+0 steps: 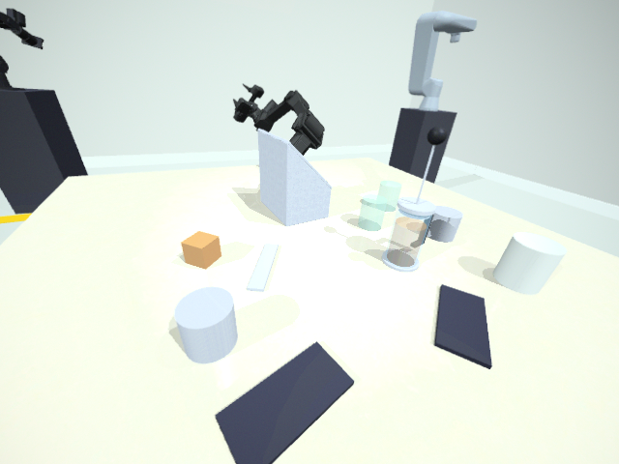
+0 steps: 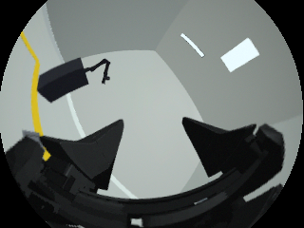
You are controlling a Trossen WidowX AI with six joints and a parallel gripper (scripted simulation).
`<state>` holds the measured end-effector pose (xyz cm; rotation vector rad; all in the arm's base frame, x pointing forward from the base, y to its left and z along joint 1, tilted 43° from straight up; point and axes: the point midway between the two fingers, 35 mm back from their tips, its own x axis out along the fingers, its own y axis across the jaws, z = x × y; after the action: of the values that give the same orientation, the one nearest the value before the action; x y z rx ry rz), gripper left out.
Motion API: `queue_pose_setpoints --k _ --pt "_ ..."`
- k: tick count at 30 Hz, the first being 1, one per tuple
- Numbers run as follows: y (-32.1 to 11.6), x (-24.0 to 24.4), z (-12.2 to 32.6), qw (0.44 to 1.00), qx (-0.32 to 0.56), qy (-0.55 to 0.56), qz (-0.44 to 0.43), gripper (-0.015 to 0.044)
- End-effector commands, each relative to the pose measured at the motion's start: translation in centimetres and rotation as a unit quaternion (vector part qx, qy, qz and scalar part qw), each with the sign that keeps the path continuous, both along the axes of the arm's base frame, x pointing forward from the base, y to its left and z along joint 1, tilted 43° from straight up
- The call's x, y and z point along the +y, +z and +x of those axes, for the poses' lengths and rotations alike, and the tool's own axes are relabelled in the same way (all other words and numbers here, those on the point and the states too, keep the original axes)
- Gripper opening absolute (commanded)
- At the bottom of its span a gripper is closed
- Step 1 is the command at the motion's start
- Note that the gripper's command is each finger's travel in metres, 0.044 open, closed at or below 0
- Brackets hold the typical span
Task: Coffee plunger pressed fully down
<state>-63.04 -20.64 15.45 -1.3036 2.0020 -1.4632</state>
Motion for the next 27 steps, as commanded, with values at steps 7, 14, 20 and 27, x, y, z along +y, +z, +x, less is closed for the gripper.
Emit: queue_pose_setpoints --k 7,14,20,27 --pt "1.0 -7.4 3.5 0.995 -0.061 0.077 -0.015 0.044" --pt "2.0 -13.6 7.4 0.985 -0.114 0.128 -0.023 0.044" --pt "3.3 -19.4 12.7 0.967 -0.166 0.189 -0.021 0.044" --pt "4.5 -26.6 21.6 0.924 -0.254 0.285 -0.01 0.044"
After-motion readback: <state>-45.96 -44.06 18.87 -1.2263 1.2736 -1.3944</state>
